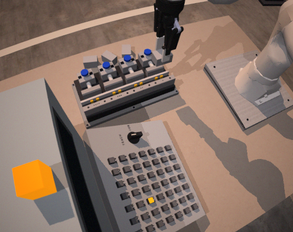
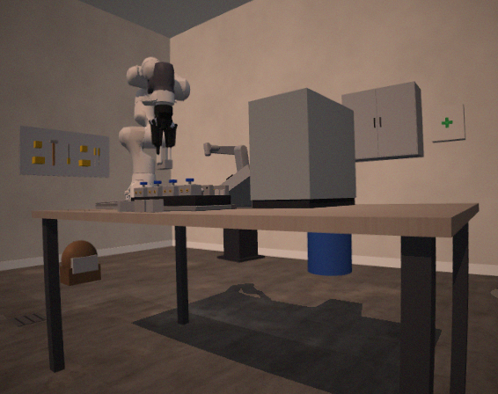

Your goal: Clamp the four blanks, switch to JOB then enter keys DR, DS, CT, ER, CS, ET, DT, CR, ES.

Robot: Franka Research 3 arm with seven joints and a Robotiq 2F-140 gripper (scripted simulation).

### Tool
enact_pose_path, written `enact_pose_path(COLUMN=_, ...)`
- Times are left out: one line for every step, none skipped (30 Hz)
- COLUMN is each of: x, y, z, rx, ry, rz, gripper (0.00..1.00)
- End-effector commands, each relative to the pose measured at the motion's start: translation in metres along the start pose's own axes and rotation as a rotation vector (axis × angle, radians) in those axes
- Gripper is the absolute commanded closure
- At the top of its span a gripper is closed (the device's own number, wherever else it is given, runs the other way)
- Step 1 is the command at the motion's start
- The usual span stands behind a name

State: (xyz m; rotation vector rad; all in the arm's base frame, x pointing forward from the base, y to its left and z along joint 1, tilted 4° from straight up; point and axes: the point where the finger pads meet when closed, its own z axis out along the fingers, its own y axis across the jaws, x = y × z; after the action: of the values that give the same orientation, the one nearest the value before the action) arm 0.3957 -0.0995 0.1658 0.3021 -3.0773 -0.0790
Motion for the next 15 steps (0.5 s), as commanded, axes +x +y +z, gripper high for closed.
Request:
enact_pose_path(x=-0.002, y=0.000, z=0.001, rx=0.002, ry=-0.005, rz=0.004, gripper=1.00)
enact_pose_path(x=-0.002, y=0.000, z=0.001, rx=0.002, ry=-0.005, rz=0.004, gripper=1.00)
enact_pose_path(x=-0.002, y=0.000, z=0.002, rx=0.002, ry=-0.005, rz=0.004, gripper=1.00)
enact_pose_path(x=-0.002, y=0.000, z=0.002, rx=0.002, ry=-0.005, rz=0.004, gripper=1.00)
enact_pose_path(x=-0.002, y=0.000, z=0.003, rx=0.002, ry=-0.005, rz=0.004, gripper=1.00)
enact_pose_path(x=-0.002, y=0.000, z=0.004, rx=0.002, ry=-0.005, rz=0.004, gripper=1.00)
enact_pose_path(x=-0.002, y=0.000, z=0.005, rx=0.002, ry=-0.005, rz=0.004, gripper=1.00)
enact_pose_path(x=-0.002, y=0.000, z=0.006, rx=0.002, ry=-0.005, rz=0.004, gripper=1.00)
enact_pose_path(x=-0.002, y=0.000, z=0.007, rx=0.002, ry=-0.005, rz=0.004, gripper=1.00)
enact_pose_path(x=-0.002, y=0.000, z=0.008, rx=0.002, ry=-0.005, rz=0.004, gripper=1.00)
enact_pose_path(x=-0.002, y=0.000, z=0.010, rx=0.002, ry=-0.005, rz=0.004, gripper=1.00)
enact_pose_path(x=-0.002, y=0.000, z=0.011, rx=0.002, ry=-0.005, rz=0.004, gripper=1.00)
enact_pose_path(x=-0.002, y=0.000, z=0.012, rx=0.002, ry=-0.005, rz=0.004, gripper=1.00)
enact_pose_path(x=-0.002, y=0.000, z=0.014, rx=0.002, ry=-0.005, rz=0.004, gripper=1.00)
enact_pose_path(x=-0.002, y=0.000, z=0.015, rx=0.002, ry=-0.005, rz=0.004, gripper=1.00)
